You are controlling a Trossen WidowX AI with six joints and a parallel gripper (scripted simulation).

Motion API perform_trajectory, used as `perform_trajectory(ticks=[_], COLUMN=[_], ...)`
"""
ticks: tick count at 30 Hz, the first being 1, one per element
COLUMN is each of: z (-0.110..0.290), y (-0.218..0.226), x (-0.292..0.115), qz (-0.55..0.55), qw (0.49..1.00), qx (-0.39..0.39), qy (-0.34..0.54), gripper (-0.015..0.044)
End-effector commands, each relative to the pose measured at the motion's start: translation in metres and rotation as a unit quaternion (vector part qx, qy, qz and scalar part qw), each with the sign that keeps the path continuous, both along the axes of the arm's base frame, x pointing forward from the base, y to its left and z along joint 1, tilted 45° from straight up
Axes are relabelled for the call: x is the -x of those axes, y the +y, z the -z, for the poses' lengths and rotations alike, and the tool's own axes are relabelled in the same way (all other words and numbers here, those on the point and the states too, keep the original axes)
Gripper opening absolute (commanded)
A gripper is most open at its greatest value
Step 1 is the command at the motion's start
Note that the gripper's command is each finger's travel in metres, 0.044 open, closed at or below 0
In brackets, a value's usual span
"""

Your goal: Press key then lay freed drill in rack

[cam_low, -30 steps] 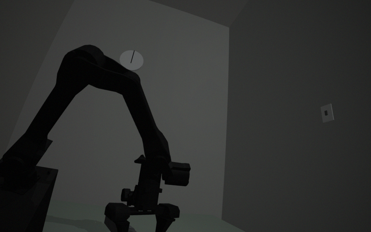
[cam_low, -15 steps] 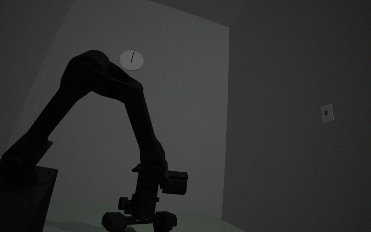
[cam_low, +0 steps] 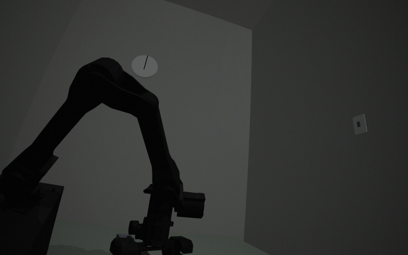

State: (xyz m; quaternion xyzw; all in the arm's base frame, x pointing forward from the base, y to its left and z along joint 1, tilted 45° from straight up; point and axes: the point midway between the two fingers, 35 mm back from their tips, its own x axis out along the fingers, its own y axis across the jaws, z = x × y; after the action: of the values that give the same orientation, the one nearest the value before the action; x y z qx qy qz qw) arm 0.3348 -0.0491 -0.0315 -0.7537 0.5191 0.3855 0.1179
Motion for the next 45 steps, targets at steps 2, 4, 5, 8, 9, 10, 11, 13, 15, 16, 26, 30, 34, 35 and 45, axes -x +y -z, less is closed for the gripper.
perform_trajectory(ticks=[2,4,5,8,9,10,11,13,15,16,26,30,34,35,45], z=[-0.001,-0.001,-0.001,-0.001,-0.001,-0.001,-0.001,-0.001,-0.001,-0.001,-0.008,-0.011,-0.015,-0.016,-0.026], y=[0.000,0.000,0.000,0.000,0.000,0.000,0.000,0.000,0.000,0.000,-0.007,-0.010,-0.013,-0.014,-0.023], x=[0.000,0.000,0.000,0.000,0.000,0.000,0.000,0.000,0.000,-0.001,-0.005,-0.008,-0.010,-0.011,-0.019], qz=[0.000,0.000,0.000,0.000,0.000,0.000,0.000,0.000,0.000,0.000,0.000,0.000,0.000,0.000,0.000], qw=[1.000,1.000,1.000,1.000,1.000,1.000,1.000,1.000,1.000,1.000,1.000,1.000,1.000,1.000,1.000], qx=[0.000,0.000,0.000,0.000,0.000,0.000,0.000,0.000,0.000,0.000,0.002,0.003,0.003,0.003,0.003], qy=[-0.001,-0.001,-0.001,-0.001,-0.001,-0.001,-0.001,-0.001,-0.001,0.000,0.002,0.002,0.002,0.002,0.002], gripper=[0.0177,0.0125,0.0099,0.0040,0.0033,0.0026,0.0020,0.0006,0.0000,0.0000,0.0000,0.0000,0.0000,0.0000,0.0000])
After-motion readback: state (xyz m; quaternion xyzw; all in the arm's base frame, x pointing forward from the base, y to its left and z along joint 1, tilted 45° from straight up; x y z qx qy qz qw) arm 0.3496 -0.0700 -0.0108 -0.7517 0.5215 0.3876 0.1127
